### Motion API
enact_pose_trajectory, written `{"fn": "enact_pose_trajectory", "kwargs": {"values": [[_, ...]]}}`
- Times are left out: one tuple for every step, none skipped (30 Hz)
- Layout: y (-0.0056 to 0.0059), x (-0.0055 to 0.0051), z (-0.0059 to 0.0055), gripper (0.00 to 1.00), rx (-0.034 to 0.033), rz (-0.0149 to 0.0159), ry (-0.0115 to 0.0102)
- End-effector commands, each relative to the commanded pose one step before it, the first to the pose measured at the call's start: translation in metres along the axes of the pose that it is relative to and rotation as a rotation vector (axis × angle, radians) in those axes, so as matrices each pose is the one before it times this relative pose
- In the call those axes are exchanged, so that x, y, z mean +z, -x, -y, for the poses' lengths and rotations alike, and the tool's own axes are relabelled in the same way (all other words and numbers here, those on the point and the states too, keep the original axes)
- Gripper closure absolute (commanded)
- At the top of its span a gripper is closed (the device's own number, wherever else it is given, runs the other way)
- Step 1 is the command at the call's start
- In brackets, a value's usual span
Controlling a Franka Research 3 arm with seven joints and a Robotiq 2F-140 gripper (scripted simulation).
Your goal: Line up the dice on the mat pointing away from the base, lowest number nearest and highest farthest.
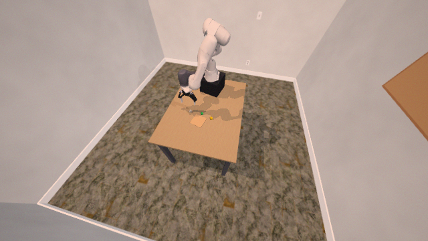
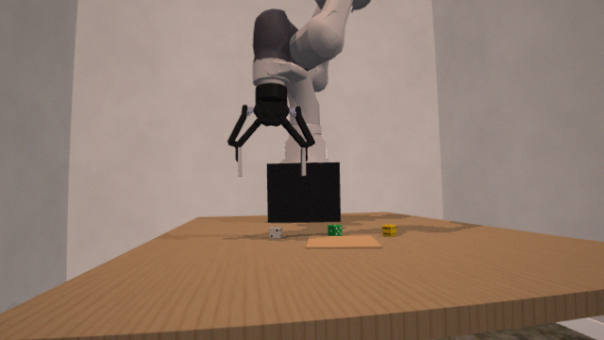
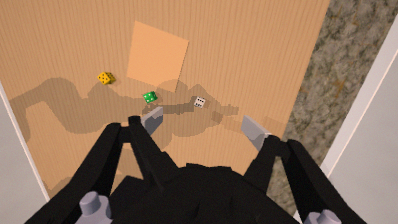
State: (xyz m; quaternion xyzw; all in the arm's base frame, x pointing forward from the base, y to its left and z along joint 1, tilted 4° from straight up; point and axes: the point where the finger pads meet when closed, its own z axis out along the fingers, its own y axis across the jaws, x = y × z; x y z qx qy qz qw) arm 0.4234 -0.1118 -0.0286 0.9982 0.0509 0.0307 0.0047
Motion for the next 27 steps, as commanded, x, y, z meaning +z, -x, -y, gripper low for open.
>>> {"fn": "enact_pose_trajectory", "kwargs": {"values": [[-0.00070, 0.00968, -0.00118, 0.00, -0.00316, -0.00346, 0.00261], [0.00008, 0.00500, -0.00005, 0.00, 0.00000, 0.00000, 0.00000], [0.00008, 0.00564, -0.00007, 0.00, -0.00001, -0.00001, 0.00002], [0.00009, 0.00619, -0.00007, 0.00, -0.00001, 0.00000, 0.00001], [0.00012, 0.00661, -0.00005, 0.00, 0.00002, 0.00002, -0.00003], [0.00010, 0.00688, -0.00008, 0.00, -0.00001, -0.00001, 0.00002], [0.00011, 0.00696, -0.00007, 0.00, 0.00000, 0.00000, 0.00000], [0.00000, 0.00000, 0.00000, 0.00, 0.00000, 0.00000, 0.00000], [0.00000, 0.00000, 0.00000, 0.00, 0.00000, 0.00000, 0.00000], [0.00011, 0.00682, -0.00006, 0.00, 0.00001, 0.00001, -0.00002], [0.00009, 0.00648, -0.00008, 0.00, -0.00002, -0.00001, 0.00003], [0.00009, 0.00590, -0.00006, 0.00, 0.00000, 0.00000, 0.00000], [0.00008, 0.00514, -0.00005, 0.00, 0.00000, 0.00000, 0.00000], [0.00006, 0.00421, -0.00005, 0.00, 0.00000, 0.00000, 0.00000], [0.00006, 0.00319, -0.00003, 0.00, 0.00001, 0.00001, -0.00002], [0.00003, 0.00217, -0.00003, 0.00, -0.00001, 0.00000, 0.00001], [0.00003, 0.00123, 0.00000, 0.00, 0.00002, 0.00001, -0.00002], [0.00001, 0.00050, 0.00000, 0.00, 0.00001, 0.00001, -0.00001], [0.00000, 0.00008, 0.00000, 0.00, 0.00000, 0.00000, 0.00000], [0.00000, 0.00000, 0.00000, 0.00, 0.00000, 0.00000, 0.00000], [0.00000, 0.00000, 0.00000, 0.00, 0.00000, 0.00000, 0.00000], [0.00000, 0.00000, 0.00000, 0.00, 0.00000, 0.00000, 0.00000], [0.00000, 0.00000, 0.00000, 0.00, 0.00000, 0.00000, 0.00000], [0.00000, 0.00000, 0.00000, 0.00, 0.00000, 0.00000, 0.00000], [0.00000, 0.00000, 0.00000, 0.00, 0.00000, 0.00000, 0.00000], [0.00000, 0.00000, 0.00000, 0.00, 0.00000, 0.00000, 0.00000], [0.00000, 0.00000, 0.00000, 0.00, 0.00000, 0.00000, 0.00000]]}}
